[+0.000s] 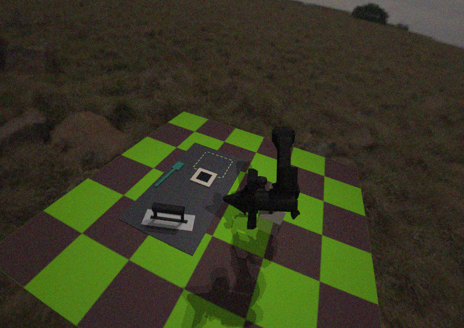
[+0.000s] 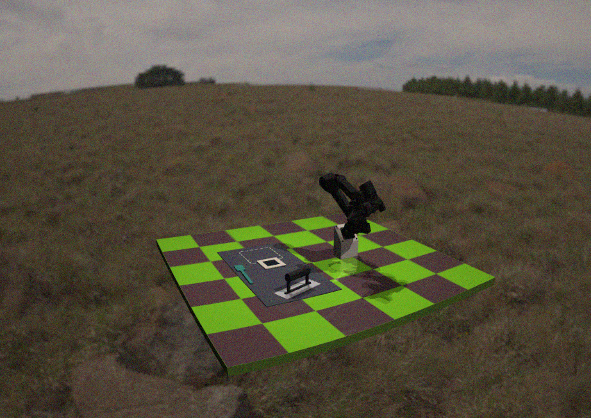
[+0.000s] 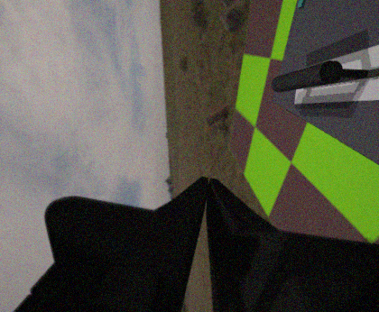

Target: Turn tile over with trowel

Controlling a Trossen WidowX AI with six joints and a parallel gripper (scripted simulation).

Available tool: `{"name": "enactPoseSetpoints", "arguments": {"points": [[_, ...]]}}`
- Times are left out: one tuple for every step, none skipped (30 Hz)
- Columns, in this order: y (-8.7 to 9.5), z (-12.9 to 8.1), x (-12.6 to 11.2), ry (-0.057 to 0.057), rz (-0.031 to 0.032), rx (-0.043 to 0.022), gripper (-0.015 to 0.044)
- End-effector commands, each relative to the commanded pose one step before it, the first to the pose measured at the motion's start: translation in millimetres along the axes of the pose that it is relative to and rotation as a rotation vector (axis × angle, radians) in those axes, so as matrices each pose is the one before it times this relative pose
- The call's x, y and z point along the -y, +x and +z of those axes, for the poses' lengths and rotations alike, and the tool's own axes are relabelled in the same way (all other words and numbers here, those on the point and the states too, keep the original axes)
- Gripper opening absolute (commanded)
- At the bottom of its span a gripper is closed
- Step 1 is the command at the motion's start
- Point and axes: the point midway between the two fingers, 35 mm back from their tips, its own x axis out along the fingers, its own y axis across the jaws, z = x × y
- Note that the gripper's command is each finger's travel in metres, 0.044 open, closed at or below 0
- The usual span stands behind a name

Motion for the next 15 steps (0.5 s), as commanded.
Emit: {"name": "enactPoseSetpoints", "arguments": {"points": [[0.0, 0.0, 0.01, 0.0, -0.00002, 0.00002, 0.0], [0.0, 0.0, 0.0, 0.0, 0.0, 0.0, 0.0], [0.0, 0.0, 0.0, 0.0, 0.0, 0.0, 0.0], [0.0, 0.0, 0.0, 0.0, 0.0, 0.0, 0.0], [0.0, 0.0, 0.0, 0.0, 0.0, 0.0, 0.0], [0.0, 0.0, 0.0, 0.0, 0.0, 0.0, 0.0], [0.0, 0.0, 0.0, 0.0, 0.0, 0.0, 0.0], [0.0, 0.0, 0.0, 0.0, 0.0, 0.0, 0.0026], [0.0, 0.0, 0.0, 0.0, 0.0, 0.0, 0.0053], [0.0, 0.0, 0.0, 0.0, 0.0, 0.0, 0.0079], [0.0, 0.0, 0.0, 0.0, 0.0, 0.0, 0.01], [0.0, 0.0, 0.0, 0.0, 0.0, 0.0, 0.01], [0.0, 0.0, 0.0, 0.0, 0.0, 0.0, 0.01], [0.0, 0.0, 0.0, 0.0, 0.0, 0.0, 0.01], [0.0, -0.01, -0.01, 0.0001, 0.00003, -0.00004, 0.01]]}}
